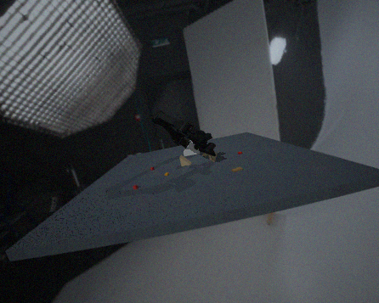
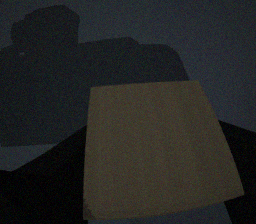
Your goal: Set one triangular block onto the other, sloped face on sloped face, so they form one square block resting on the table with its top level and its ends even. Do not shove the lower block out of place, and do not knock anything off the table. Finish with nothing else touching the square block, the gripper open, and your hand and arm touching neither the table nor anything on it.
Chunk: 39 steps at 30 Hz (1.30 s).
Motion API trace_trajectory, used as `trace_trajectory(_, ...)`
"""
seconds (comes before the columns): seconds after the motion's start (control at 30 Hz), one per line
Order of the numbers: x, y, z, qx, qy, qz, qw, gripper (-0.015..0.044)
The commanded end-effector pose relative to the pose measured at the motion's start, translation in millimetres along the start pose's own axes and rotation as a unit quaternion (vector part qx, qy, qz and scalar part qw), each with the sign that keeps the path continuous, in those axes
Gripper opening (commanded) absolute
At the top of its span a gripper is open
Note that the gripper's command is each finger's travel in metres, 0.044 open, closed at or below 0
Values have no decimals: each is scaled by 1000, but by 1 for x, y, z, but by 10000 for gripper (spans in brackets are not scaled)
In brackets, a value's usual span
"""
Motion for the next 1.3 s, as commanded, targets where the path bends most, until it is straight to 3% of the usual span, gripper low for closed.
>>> trace_trajectory(0.0, 0, 5, -9, -46, 0, 1, 999, 0)
trace_trajectory(0.23, -2, 7, -28, -135, 0, 9, 991, 0)
trace_trajectory(0.27, 0, 4, -21, -103, 0, 10, 995, 26)
trace_trajectory(0.8, 0, 4, -21, -103, 0, 10, 995, 440)
trace_trajectory(1.1, 0, 6, -20, -103, 0, 10, 995, 440)
trace_trajectory(1.27, 1, 65, 21, -105, 2, 10, 994, 440)
Point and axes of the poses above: the point midway between the two fingers, 35 mm back from their tips, its own y axis back along the fingers, its own x axis across the jaws, z = x × y, the point moved 4 cm from there along y, back along the fingers, and after that the axes turned 5 degrees about -y, right-handed, at the moved point
